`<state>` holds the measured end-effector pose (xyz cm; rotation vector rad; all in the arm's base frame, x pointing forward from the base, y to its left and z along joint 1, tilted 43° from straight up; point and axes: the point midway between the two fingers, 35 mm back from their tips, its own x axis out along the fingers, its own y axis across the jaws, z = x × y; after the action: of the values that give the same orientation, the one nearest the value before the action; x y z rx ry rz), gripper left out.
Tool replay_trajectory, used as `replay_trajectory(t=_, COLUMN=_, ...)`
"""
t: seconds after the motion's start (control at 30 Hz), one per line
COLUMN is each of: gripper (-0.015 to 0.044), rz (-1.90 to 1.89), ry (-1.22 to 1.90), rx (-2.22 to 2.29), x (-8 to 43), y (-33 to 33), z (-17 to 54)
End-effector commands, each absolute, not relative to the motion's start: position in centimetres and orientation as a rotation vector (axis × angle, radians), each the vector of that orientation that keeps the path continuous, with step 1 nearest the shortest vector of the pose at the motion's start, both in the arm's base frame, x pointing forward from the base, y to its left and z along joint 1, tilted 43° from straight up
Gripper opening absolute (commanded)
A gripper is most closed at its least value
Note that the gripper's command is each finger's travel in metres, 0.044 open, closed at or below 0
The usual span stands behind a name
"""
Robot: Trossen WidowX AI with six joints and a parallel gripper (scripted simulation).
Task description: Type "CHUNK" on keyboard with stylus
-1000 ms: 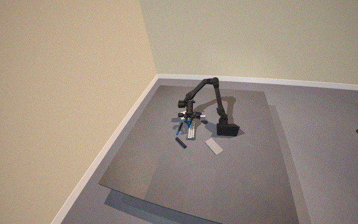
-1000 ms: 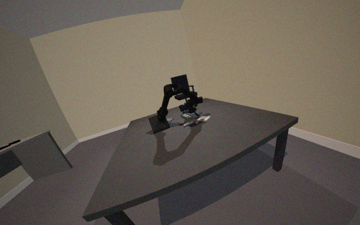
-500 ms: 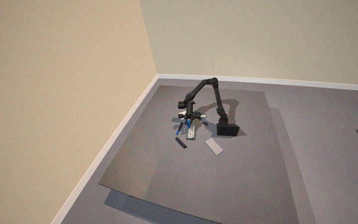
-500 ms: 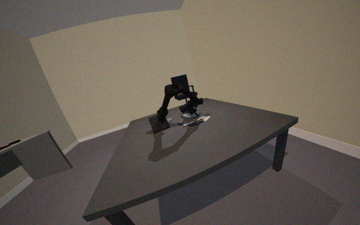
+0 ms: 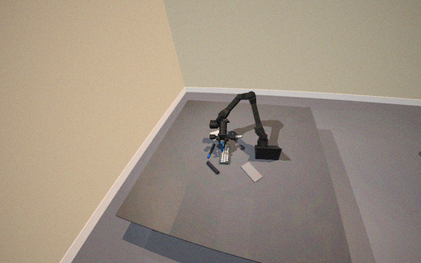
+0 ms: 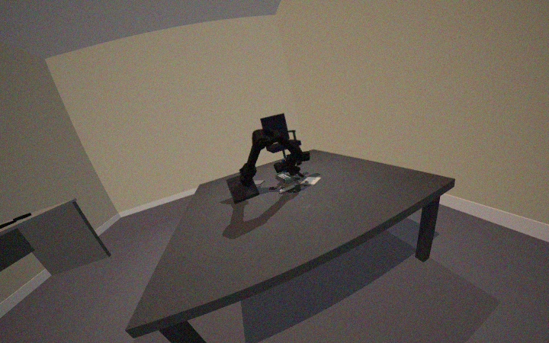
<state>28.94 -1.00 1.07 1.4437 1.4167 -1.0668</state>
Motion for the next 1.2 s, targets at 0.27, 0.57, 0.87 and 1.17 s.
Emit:
replay_trajectory(t=0.27, gripper=0.0081, rz=-1.063, ry=1.417, rx=1.439, x=28.9, y=-1.4, z=0.6)
replay_trajectory(t=0.57, gripper=0.0081, rz=-1.063, ry=1.417, rx=1.439, x=28.9, y=-1.5, z=0.5)
replay_trajectory(t=0.87, gripper=0.0081, rz=-1.063, ry=1.417, rx=1.439, x=29.0, y=-1.3, z=0.8)
replay_trajectory(t=1.17, gripper=0.0081, rz=-1.062, ry=1.418, rx=1.440, x=29.0, y=1.1, z=3.3)
